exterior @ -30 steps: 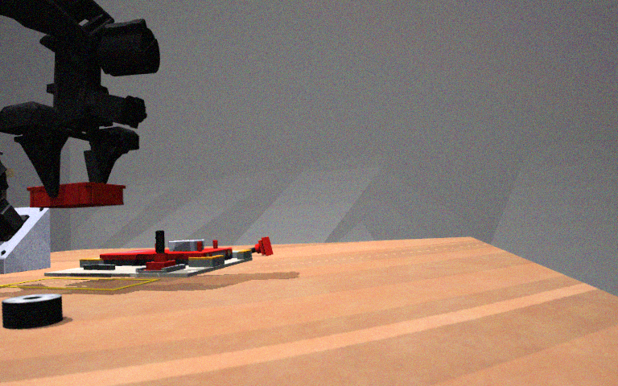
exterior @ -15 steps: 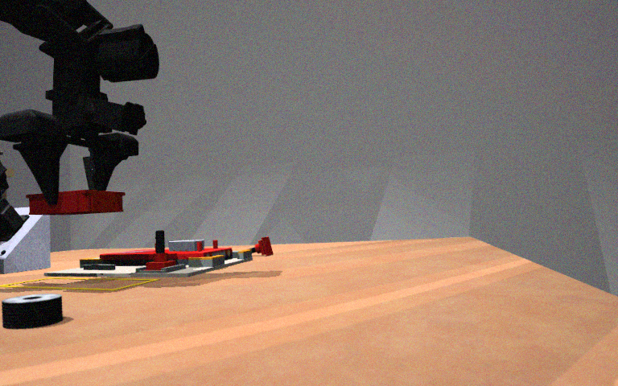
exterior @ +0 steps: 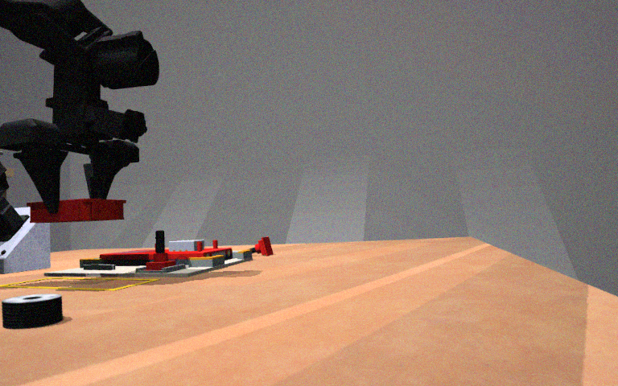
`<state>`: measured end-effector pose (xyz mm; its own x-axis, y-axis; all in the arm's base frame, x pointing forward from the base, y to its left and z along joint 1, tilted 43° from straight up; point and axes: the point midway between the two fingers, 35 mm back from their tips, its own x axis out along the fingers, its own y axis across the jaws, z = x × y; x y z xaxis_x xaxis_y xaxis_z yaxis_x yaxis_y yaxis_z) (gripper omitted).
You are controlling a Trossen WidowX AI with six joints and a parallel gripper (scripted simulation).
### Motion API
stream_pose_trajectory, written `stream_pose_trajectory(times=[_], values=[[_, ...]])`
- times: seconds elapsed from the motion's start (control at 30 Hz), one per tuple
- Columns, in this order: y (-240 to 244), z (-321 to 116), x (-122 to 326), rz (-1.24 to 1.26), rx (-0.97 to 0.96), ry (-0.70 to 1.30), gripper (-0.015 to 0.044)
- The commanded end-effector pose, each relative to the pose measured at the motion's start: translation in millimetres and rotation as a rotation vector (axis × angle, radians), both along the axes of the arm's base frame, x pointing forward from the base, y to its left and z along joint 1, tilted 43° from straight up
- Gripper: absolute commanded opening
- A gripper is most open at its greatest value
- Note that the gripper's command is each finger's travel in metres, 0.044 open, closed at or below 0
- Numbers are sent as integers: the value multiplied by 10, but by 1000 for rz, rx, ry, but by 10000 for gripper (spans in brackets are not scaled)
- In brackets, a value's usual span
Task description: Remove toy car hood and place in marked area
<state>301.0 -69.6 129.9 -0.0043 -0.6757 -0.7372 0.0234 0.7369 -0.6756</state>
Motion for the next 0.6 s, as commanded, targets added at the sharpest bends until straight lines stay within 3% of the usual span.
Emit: stream_pose_trajectory(times=[0.0, 0.57], values=[[-24, -22, 2, 4, -3, 3, 0], [-102, -107, 6, 4, -3, 3, 0]])
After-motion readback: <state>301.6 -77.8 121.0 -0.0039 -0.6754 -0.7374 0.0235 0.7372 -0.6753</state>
